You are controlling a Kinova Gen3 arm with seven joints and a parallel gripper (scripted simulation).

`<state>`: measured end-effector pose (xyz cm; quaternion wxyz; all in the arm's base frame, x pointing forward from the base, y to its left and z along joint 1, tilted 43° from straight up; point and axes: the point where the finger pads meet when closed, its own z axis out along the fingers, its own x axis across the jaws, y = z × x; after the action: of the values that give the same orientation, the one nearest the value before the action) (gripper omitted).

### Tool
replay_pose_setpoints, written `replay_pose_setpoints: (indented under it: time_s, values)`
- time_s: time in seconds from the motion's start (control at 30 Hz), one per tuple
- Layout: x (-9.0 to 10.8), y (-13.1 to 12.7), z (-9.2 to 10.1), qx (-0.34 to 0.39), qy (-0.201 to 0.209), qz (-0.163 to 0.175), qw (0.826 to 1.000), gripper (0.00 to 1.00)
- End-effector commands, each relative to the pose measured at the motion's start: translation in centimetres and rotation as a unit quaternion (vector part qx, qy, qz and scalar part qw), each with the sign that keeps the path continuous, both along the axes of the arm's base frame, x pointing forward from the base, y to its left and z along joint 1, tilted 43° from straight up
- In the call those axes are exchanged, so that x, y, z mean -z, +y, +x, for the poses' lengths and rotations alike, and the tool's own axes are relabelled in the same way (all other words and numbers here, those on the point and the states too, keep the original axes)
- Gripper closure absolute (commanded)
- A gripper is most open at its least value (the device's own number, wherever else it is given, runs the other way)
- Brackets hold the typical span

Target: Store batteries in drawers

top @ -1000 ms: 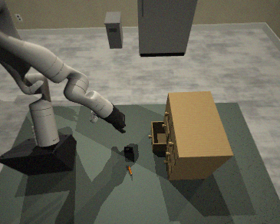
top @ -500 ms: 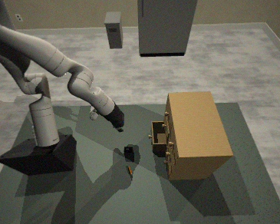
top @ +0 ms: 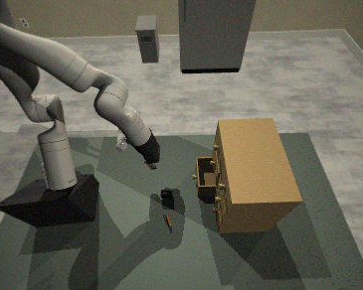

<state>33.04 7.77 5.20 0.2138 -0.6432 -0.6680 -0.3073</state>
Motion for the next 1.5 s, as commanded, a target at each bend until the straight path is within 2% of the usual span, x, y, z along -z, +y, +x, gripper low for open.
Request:
replay_pose_setpoints:
  time_s: [0.0,0.87,1.47]
  values:
    - [-0.2,-0.4,0.3,-0.004,0.003,-0.003,1.0,0.33]
    - [-2.0,-2.1,-0.9,-0.063,0.066,-0.011,0.996,0.33]
    - [-2.5,-2.7,-1.3,-0.082,0.087,-0.013,0.993,0.33]
